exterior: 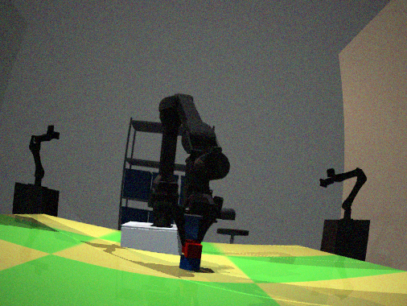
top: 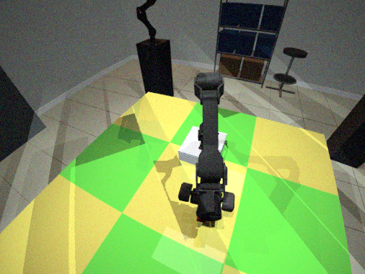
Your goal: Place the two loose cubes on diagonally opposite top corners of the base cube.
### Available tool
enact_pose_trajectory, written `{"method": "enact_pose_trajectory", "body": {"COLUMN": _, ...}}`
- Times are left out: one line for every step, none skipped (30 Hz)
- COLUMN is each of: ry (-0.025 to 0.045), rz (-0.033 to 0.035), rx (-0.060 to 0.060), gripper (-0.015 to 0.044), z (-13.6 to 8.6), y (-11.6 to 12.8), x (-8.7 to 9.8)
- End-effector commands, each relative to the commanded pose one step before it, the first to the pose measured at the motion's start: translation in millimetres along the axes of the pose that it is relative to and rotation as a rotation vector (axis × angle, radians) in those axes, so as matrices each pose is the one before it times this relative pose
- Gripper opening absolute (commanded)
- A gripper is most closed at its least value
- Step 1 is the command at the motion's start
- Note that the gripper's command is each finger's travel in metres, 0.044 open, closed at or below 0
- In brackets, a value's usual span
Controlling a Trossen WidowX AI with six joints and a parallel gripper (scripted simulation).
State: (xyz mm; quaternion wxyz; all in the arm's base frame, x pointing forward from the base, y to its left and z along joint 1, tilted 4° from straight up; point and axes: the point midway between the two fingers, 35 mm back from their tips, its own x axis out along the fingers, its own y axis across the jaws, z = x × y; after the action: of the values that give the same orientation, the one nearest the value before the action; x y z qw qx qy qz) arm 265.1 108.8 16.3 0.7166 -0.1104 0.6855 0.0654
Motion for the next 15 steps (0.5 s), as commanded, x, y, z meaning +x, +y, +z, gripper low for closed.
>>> {"method": "enact_pose_trajectory", "body": {"ry": 0.00241, "rz": -0.00119, "rx": -0.0025, "gripper": 0.0105, "z": -0.28, "y": -0.16, "x": 1.13}}
{"method": "enact_pose_trajectory", "body": {"ry": 0.00000, "rz": 0.00000, "rx": 0.0000, "gripper": 0.0105, "z": 0.00, "y": 0.00, "x": 0.00}}
{"method": "enact_pose_trajectory", "body": {"ry": 0.00000, "rz": 0.00000, "rx": 0.0000, "gripper": 0.0105, "z": 0.00, "y": 0.00, "x": 0.00}}
{"method": "enact_pose_trajectory", "body": {"ry": 0.00000, "rz": 0.00000, "rx": 0.0000, "gripper": 0.0105, "z": 0.00, "y": 0.00, "x": 0.00}}
{"method": "enact_pose_trajectory", "body": {"ry": 0.00000, "rz": 0.00000, "rx": 0.0000, "gripper": 0.0105, "z": 0.00, "y": 0.00, "x": 0.00}}
{"method": "enact_pose_trajectory", "body": {"ry": 0.00000, "rz": 0.00000, "rx": 0.0000, "gripper": 0.0105, "z": 0.00, "y": 0.00, "x": 0.00}}
{"method": "enact_pose_trajectory", "body": {"ry": 0.00000, "rz": 0.00000, "rx": 0.0000, "gripper": 0.0105, "z": 0.00, "y": 0.00, "x": 0.00}}
{"method": "enact_pose_trajectory", "body": {"ry": 0.00000, "rz": 0.00000, "rx": 0.0000, "gripper": 0.0105, "z": 0.00, "y": 0.00, "x": 0.00}}
{"method": "enact_pose_trajectory", "body": {"ry": 0.00000, "rz": 0.00000, "rx": 0.0000, "gripper": 0.0105, "z": 0.00, "y": 0.00, "x": 0.00}}
{"method": "enact_pose_trajectory", "body": {"ry": 0.00000, "rz": 0.00000, "rx": 0.0000, "gripper": 0.0131, "z": 0.00, "y": 0.00, "x": 0.00}}
{"method": "enact_pose_trajectory", "body": {"ry": 0.00000, "rz": 0.00000, "rx": 0.0000, "gripper": 0.0157, "z": 0.00, "y": 0.00, "x": 0.00}}
{"method": "enact_pose_trajectory", "body": {"ry": 0.00000, "rz": 0.00000, "rx": 0.0000, "gripper": 0.0184, "z": 0.00, "y": 0.00, "x": 0.00}}
{"method": "enact_pose_trajectory", "body": {"ry": 0.00000, "rz": 0.00000, "rx": 0.0000, "gripper": 0.0205, "z": 0.00, "y": 0.00, "x": 0.00}}
{"method": "enact_pose_trajectory", "body": {"ry": 0.00000, "rz": 0.00000, "rx": 0.0000, "gripper": 0.0205, "z": 0.00, "y": 0.00, "x": 0.00}}
{"method": "enact_pose_trajectory", "body": {"ry": 0.00000, "rz": 0.00000, "rx": 0.0000, "gripper": 0.0205, "z": 0.00, "y": 0.00, "x": 0.00}}
